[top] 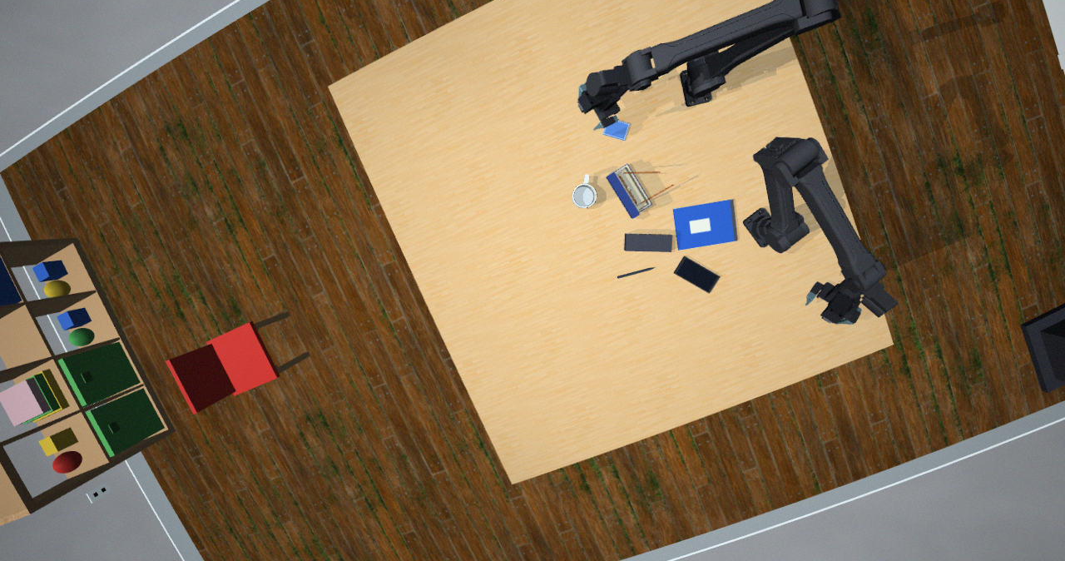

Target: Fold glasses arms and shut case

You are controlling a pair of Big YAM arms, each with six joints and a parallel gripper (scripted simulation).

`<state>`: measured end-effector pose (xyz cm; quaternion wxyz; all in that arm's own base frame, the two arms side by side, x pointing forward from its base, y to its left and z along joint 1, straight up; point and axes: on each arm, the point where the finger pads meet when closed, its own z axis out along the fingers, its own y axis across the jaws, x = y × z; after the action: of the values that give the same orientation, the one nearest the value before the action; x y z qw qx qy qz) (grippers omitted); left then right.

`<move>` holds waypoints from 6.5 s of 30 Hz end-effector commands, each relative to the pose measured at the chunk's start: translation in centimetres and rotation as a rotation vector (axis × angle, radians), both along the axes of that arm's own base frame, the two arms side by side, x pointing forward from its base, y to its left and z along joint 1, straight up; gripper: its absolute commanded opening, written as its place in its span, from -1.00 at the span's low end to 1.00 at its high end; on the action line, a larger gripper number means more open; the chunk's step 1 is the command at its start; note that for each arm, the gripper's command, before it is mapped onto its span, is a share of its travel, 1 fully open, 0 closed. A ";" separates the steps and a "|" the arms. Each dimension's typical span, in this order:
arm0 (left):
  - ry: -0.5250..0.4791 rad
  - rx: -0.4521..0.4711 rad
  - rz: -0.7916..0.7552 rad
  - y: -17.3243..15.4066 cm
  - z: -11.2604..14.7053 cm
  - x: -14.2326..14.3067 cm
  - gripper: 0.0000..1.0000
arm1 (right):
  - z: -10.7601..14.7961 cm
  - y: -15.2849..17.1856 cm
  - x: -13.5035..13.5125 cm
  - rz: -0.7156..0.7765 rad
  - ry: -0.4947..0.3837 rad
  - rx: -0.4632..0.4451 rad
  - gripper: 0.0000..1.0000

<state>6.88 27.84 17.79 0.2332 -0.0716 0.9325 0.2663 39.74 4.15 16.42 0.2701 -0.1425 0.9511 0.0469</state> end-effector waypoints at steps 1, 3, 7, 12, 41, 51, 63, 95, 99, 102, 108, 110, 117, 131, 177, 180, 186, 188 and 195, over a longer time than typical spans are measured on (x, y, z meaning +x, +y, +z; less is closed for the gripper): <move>0.000 0.008 0.000 0.2 0.4 0.0 1.00 | 0.4 0.0 0.2 0.000 -0.010 0.001 1.00; 0.000 0.008 0.000 0.2 0.4 0.0 1.00 | 0.4 0.0 0.2 0.000 -0.010 0.001 1.00; 0.000 0.008 0.000 0.2 0.4 0.0 1.00 | 0.4 0.0 0.2 0.000 -0.010 0.001 1.00; 0.000 0.008 0.000 0.2 0.4 0.0 1.00 | 0.4 0.0 0.2 0.000 -0.010 0.001 1.00; -0.245 0.155 -0.066 4.8 12.3 14.3 1.00 | 11.9 -1.6 8.4 -0.119 -0.369 0.035 1.00; -0.403 0.165 -0.132 3.1 17.0 22.7 1.00 | 16.9 -2.3 10.6 -0.162 -0.519 0.053 1.00; -0.665 0.105 -0.255 -4.0 23.8 33.7 1.00 | 25.2 -3.0 11.9 -0.210 -0.743 0.089 1.00; -1.156 -0.295 -0.502 -27.9 37.0 45.8 1.00 | 38.4 -4.8 12.2 -0.299 -1.107 0.168 1.00; -1.145 -0.276 -0.491 -27.0 36.8 45.7 1.00 | 37.9 -5.0 12.5 -0.302 -1.097 0.163 1.00; -1.135 -0.256 -0.510 -27.3 36.9 45.7 1.00 | 39.1 -5.0 11.7 -0.296 -1.124 0.158 1.00; -1.127 -0.266 -0.523 -27.7 36.8 45.5 1.00 | 38.6 -5.0 11.7 -0.296 -1.099 0.157 1.00; -1.144 -0.267 -0.519 -27.5 37.6 44.8 1.00 | 38.6 -5.0 11.6 -0.297 -1.100 0.160 1.00; -1.136 -0.282 -0.510 -27.4 36.7 45.0 1.00 | 38.5 -4.9 11.6 -0.297 -1.098 0.164 1.00; -1.082 -0.298 -0.499 -27.5 32.7 44.5 1.00 | 35.2 -4.9 11.7 -0.297 -1.047 0.158 1.00; -0.488 -0.252 -1.059 -41.4 12.7 44.4 0.92 | 34.5 -4.8 11.9 -0.296 -1.047 0.159 1.00; -0.406 -0.260 -1.147 -43.4 9.7 43.3 0.92 | 34.5 -4.8 11.9 -0.296 -1.047 0.159 1.00; -0.284 -0.275 -1.298 -46.5 5.5 41.0 0.92 | 34.5 -4.8 11.9 -0.296 -1.047 0.159 1.00; -0.308 -0.259 -1.331 -47.1 7.3 41.5 0.92 | 34.5 -4.8 11.9 -0.296 -1.047 0.159 1.00; -0.083 -0.324 -1.542 -50.7 -1.4 35.8 0.92 | 34.5 -4.8 11.9 -0.296 -1.047 0.159 1.00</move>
<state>44.24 -21.24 19.18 0.4053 0.4960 0.7597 -0.1124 51.93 -0.05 49.29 0.7073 0.0000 0.7069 -0.0001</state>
